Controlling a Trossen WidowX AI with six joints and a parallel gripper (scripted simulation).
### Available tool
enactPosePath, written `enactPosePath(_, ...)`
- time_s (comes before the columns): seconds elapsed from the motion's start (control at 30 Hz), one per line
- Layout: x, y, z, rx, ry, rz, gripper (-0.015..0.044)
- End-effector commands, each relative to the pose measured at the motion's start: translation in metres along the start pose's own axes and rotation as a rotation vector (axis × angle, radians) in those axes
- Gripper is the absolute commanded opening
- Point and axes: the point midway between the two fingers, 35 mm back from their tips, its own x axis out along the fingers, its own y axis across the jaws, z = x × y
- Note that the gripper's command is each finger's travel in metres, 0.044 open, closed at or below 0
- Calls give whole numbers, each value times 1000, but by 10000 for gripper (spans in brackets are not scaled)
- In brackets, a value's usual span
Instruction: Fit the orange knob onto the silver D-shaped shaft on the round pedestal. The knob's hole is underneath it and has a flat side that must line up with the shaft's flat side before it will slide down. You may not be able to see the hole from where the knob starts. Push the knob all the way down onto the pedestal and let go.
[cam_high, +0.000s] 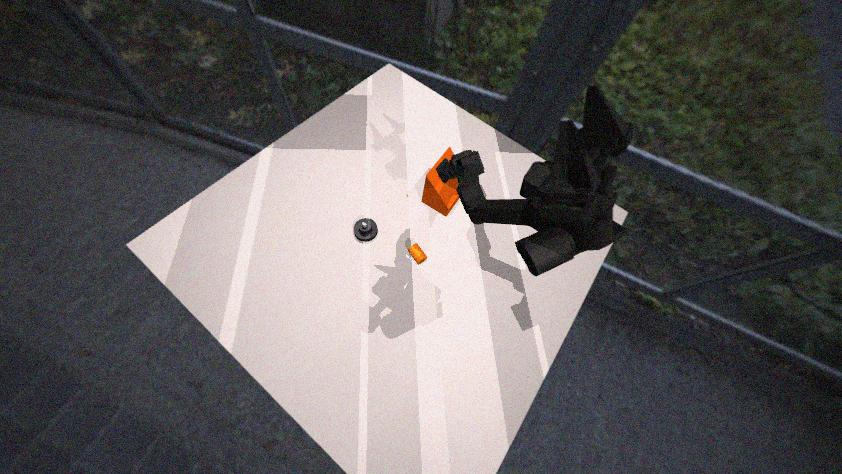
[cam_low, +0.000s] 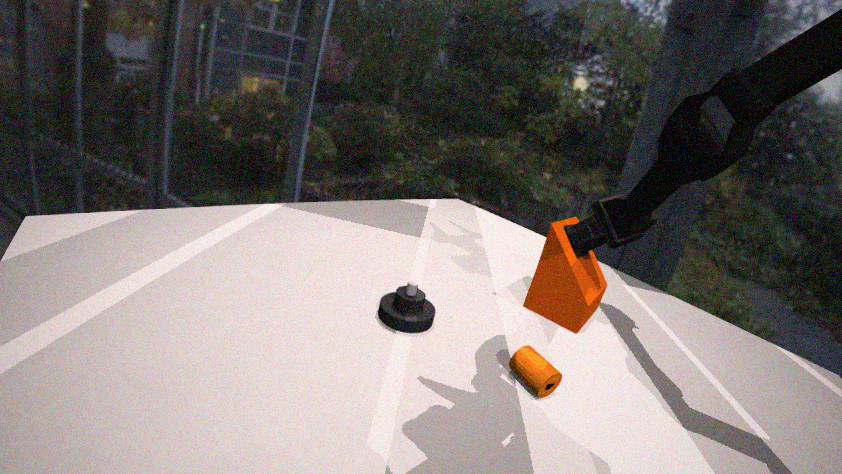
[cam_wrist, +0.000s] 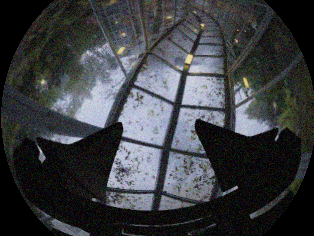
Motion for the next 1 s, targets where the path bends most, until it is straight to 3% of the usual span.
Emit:
enactPosePath(0.0, 1, 1, -2, 0, 9, -3, 426)
enactPosePath(0.3, 42, 132, -55, 425, 201, 209, 440)
enactPosePath(0.5, 24, 240, -86, 761, 426, 325, 440)
enactPosePath(0.63, -5, 315, -97, 988, 622, 428, 440)
enactPosePath(0.7, -16, 329, -103, 952, 673, 438, 440)
enactPosePath(0.97, -138, 440, -106, 1286, 1212, 534, 440)
